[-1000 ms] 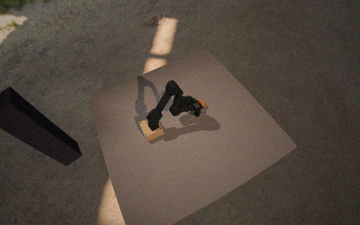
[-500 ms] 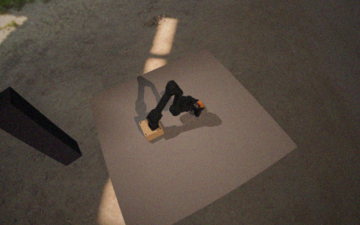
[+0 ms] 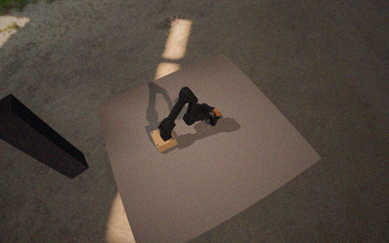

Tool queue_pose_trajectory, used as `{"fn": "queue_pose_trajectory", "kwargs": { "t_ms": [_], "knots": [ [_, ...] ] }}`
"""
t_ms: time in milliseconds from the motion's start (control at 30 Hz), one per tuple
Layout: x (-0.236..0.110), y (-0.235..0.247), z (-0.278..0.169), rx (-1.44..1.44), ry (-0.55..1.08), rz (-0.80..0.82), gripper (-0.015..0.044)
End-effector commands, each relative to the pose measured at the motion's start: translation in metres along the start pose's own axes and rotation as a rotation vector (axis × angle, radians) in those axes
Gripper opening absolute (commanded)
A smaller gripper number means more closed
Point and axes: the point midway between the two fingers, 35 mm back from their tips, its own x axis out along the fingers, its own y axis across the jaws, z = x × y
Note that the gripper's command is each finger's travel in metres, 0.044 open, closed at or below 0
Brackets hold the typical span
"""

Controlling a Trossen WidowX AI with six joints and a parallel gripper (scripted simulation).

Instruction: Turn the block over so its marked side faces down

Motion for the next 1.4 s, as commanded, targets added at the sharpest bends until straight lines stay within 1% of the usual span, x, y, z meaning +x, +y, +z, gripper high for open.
{"fn": "queue_pose_trajectory", "kwargs": {
  "t_ms": [0,467,633,733,867,1000,1067,1367],
  "knots": [
    [0.0,0.0,0.0,-0.006,-0.001,-0.003,0.044],
    [0.001,0.0,0.0,-0.007,0.005,-0.003,0.044],
    [0.013,0.001,0.01,-0.009,0.16,-0.002,0.044],
    [0.011,0.002,0.02,-0.009,0.268,-0.002,0.044],
    [-0.005,0.001,0.038,-0.008,0.412,-0.002,0.044],
    [-0.036,0.0,0.057,-0.005,0.553,-0.004,0.044],
    [-0.043,0.0,0.061,-0.005,0.577,-0.005,0.044],
    [-0.043,0.0,0.061,-0.005,0.577,-0.005,0.044]
  ]
}}
